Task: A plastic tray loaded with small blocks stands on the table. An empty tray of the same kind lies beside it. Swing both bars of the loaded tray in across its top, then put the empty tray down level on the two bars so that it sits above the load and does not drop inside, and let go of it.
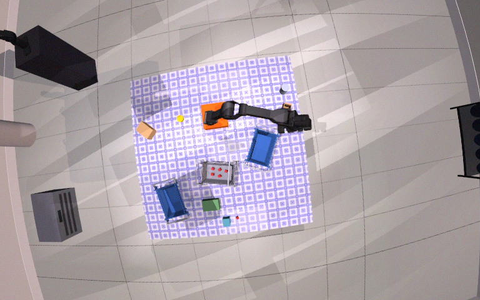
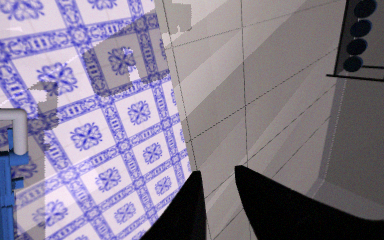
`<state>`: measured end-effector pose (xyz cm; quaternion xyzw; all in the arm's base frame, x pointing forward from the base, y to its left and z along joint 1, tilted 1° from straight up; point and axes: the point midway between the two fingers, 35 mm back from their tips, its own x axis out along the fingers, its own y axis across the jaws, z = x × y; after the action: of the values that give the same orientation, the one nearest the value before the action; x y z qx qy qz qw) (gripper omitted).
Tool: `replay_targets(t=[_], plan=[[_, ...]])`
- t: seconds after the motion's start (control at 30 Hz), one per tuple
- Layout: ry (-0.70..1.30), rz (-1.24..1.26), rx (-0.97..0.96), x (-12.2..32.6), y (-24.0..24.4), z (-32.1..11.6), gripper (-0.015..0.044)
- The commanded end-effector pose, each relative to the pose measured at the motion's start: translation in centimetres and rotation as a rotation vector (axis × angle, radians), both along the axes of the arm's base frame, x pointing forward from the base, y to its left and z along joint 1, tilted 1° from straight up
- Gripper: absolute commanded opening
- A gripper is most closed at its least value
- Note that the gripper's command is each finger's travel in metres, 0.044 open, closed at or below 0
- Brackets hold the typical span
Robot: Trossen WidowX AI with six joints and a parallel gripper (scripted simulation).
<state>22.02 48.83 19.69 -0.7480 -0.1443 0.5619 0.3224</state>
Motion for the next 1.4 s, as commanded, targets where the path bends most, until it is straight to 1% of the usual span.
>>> replay_targets(t=[0.0,0.17,0.33,0.5,0.67,0.73,0.87,1.07,1.2,1.37], plan=[[0.086,-0.208,0.003,5.2,-4.0,-0.8,0.0088],[0.202,-0.503,0.012,11.7,-10.4,-2.3,0.0088],[0.316,-0.808,0.038,16.8,-18.0,-3.9,0.0088],[0.428,-1.129,0.081,20.4,-26.4,-5.4,0.0088],[0.537,-1.463,0.143,22.2,-35.4,-6.8,0.0088],[0.579,-1.597,0.173,22.4,-38.9,-7.4,0.0088],[0.612,-1.789,0.183,21.8,-45.8,-8.4,0.0088],[0.709,-2.105,0.281,20.0,-53.2,-9.5,0.0088],[0.794,-2.399,0.390,17.3,-59.4,-10.4,0.0088],[0.900,-2.787,0.561,12.5,-66.1,-11.4,0.0088]])
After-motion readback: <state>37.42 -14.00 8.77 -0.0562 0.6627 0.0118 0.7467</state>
